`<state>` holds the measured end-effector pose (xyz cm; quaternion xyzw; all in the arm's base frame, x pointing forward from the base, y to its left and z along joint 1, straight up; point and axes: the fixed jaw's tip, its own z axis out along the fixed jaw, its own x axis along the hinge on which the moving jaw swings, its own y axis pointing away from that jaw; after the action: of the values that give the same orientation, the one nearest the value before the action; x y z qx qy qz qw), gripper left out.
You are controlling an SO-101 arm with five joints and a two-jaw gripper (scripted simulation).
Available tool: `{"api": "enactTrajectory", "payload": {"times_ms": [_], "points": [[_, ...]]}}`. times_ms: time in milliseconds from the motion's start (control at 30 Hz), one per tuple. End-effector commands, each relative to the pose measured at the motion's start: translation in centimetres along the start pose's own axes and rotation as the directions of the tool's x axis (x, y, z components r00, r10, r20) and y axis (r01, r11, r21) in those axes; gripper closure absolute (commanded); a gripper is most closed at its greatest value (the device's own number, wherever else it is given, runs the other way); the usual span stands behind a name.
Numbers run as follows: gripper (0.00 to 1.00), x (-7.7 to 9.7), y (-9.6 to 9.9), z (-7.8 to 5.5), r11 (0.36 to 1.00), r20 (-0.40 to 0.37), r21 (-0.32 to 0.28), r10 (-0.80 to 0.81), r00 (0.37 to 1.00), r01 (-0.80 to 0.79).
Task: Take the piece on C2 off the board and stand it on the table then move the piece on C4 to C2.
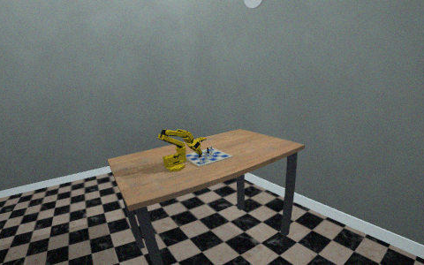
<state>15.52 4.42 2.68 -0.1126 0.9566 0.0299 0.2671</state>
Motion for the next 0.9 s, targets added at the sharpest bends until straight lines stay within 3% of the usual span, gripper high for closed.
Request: {"api": "enactTrajectory", "payload": {"times_ms": [0,867], "points": [[0.90,-0.10,-0.20,-0.08,1.000,-0.003,0.006,0.007,1.000,-0.007],[0.99,-0.10,-0.20,-0.08,1.000,-0.003,0.006,0.007,1.000,-0.007]]}}
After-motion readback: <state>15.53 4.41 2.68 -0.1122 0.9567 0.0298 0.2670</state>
